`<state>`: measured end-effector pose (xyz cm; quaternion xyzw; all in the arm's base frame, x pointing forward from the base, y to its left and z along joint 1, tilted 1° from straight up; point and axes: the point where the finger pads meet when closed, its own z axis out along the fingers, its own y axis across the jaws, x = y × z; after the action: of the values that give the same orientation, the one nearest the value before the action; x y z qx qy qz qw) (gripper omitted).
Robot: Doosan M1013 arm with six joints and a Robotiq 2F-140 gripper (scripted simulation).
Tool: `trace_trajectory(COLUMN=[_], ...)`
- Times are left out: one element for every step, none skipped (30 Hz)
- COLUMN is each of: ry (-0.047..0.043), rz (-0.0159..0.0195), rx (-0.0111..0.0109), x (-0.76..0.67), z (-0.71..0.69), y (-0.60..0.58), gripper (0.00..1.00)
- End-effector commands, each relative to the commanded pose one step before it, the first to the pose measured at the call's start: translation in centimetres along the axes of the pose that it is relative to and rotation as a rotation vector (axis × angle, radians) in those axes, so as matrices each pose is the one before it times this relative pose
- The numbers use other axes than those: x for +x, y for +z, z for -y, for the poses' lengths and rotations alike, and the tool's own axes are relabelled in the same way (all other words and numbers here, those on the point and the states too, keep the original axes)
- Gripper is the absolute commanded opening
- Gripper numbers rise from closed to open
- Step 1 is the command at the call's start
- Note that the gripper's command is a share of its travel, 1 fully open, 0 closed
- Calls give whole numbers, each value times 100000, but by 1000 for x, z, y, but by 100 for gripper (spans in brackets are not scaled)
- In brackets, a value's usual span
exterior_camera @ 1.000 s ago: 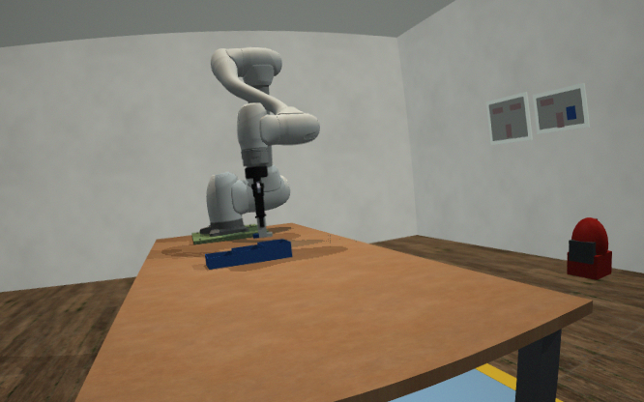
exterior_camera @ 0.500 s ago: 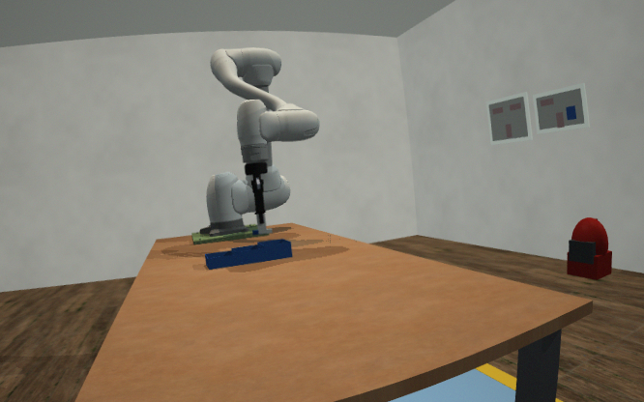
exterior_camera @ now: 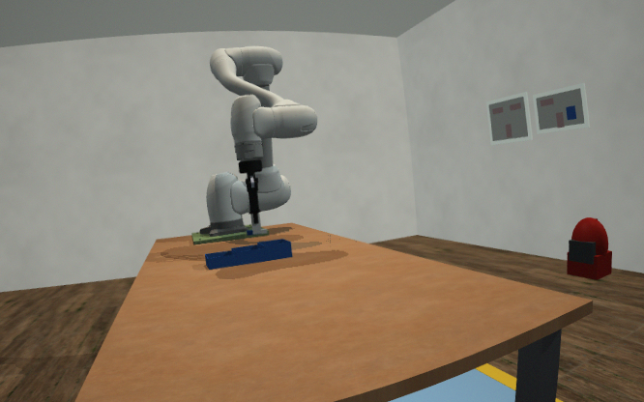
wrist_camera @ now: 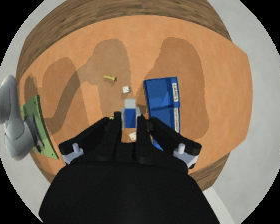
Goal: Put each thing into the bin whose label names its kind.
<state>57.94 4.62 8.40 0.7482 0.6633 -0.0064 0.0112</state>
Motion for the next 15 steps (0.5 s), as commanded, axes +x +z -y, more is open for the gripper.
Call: trace_trajectory(ry=[-29, -5000, -5000, -5000, -2682, 0, 0, 0, 0, 0, 0, 0, 0, 0, 0], rz=[-37, 0, 0, 0, 0, 0, 0, 0, 0, 0, 0, 0, 0, 0, 0], rx=[9, 0, 0, 0, 0, 0, 0, 0, 0, 0, 0, 0, 0, 0, 0], x=[-655, -243, -270, -296, -322, -335, -335, -335, -335, -335, -335, 0, 0, -335, -335], z=[-1532, -549, -536, -522, -506, -498, -498, -498, -498, -498, -498, 0, 0, -498, -498], y=[-9, 0, 0, 0, 0, 0, 0, 0, 0, 0, 0, 0, 0, 0, 0], gripper=[11, 11, 11, 11, 11, 11, 11, 11, 11, 11, 11, 11, 11, 11, 11])
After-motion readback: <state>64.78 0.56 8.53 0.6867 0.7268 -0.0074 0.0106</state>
